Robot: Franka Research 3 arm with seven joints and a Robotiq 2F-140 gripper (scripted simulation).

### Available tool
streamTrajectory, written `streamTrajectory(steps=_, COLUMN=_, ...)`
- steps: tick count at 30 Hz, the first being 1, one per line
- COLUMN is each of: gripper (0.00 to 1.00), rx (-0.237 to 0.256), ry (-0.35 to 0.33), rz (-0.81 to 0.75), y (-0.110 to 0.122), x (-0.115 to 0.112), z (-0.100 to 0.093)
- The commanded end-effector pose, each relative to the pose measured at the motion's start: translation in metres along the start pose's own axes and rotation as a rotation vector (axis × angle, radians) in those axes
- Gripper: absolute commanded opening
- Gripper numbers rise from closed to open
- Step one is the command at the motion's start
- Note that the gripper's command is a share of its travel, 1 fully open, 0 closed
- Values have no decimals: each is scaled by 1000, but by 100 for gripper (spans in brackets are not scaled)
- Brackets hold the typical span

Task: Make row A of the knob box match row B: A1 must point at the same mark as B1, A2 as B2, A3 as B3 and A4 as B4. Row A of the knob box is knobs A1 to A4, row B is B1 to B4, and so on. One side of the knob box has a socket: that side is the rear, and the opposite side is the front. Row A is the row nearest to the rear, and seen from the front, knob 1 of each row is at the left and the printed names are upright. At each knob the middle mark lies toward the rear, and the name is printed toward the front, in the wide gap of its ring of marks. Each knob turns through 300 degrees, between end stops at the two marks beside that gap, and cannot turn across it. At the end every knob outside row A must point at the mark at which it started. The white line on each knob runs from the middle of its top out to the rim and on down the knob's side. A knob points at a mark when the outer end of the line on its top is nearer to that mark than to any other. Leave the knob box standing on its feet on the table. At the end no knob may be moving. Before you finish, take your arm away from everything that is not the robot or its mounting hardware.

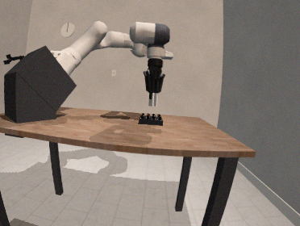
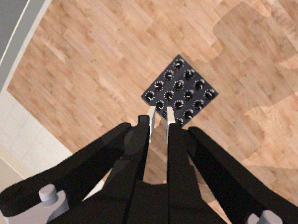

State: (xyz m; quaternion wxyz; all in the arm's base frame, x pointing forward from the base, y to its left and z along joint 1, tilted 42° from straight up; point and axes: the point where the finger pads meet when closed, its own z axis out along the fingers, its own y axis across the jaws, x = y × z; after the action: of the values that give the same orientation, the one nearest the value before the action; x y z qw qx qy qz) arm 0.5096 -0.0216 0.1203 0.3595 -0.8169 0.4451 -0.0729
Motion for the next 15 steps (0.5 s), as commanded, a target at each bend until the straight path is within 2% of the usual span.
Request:
streamTrajectory(steps=1, gripper=12, rx=-10, ry=-11, rz=156, y=-3, x=1, z=-1)
streamTrajectory(steps=15, gripper=12, rx=-12, ry=-9, rz=333, y=-11, x=8, z=-4)
